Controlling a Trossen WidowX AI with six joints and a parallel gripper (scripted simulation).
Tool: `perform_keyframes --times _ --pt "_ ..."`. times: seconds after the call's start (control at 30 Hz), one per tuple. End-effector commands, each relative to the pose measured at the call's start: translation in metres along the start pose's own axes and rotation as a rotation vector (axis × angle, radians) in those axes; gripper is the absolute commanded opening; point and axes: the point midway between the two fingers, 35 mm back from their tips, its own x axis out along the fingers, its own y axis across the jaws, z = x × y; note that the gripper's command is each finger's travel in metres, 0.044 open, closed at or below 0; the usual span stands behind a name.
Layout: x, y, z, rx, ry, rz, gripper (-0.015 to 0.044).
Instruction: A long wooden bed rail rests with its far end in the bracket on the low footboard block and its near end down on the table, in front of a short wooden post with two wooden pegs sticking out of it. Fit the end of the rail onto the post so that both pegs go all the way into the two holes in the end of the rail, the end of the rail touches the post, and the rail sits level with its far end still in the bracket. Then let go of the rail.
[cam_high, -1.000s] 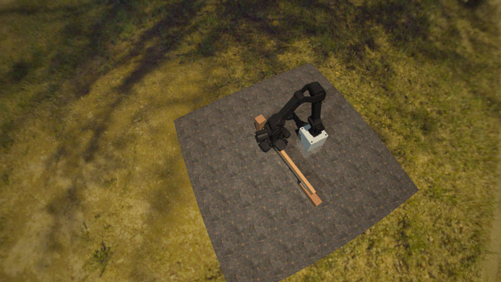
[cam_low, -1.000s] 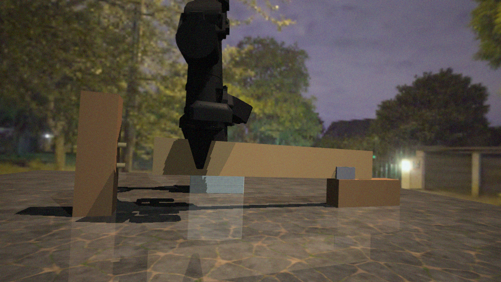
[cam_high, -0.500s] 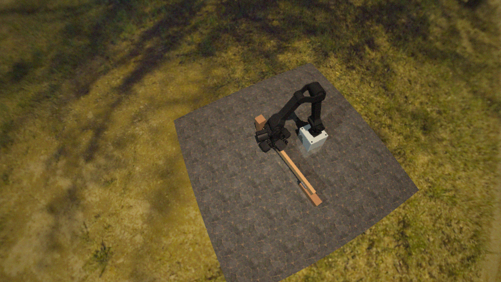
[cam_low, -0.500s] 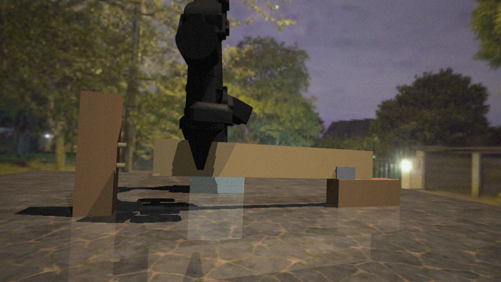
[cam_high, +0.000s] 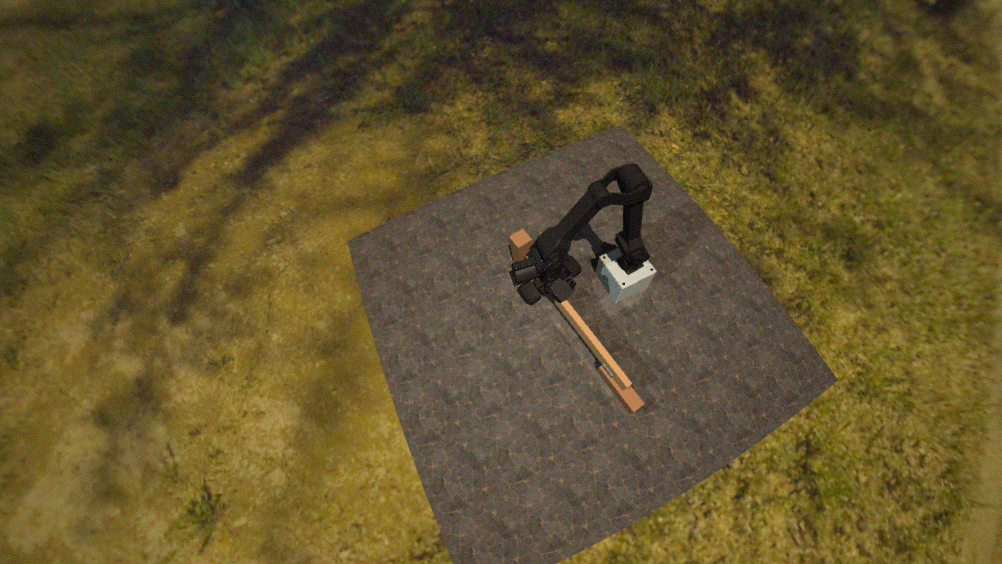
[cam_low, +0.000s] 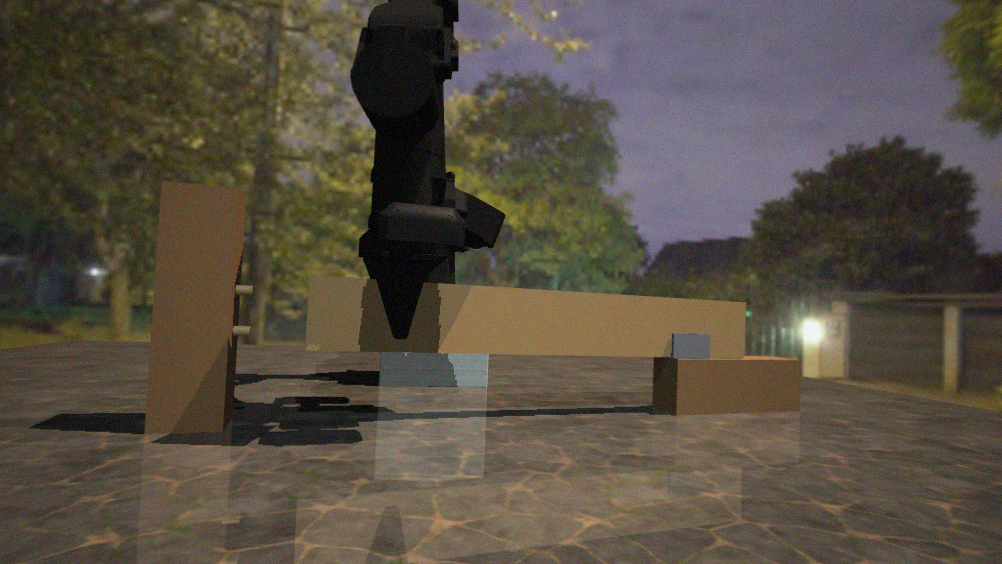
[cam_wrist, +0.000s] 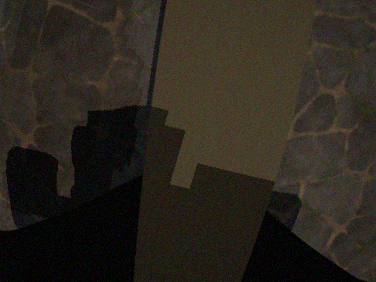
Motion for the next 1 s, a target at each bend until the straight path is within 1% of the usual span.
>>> perform_keyframes --times 0.0,0.97 --pt "0.0005 -0.0005 0.0004 0.001 -0.003 -0.003 0.0" --pt "-0.0016 -0.0002 -0.0071 0.001 -0.003 -0.003 0.0"
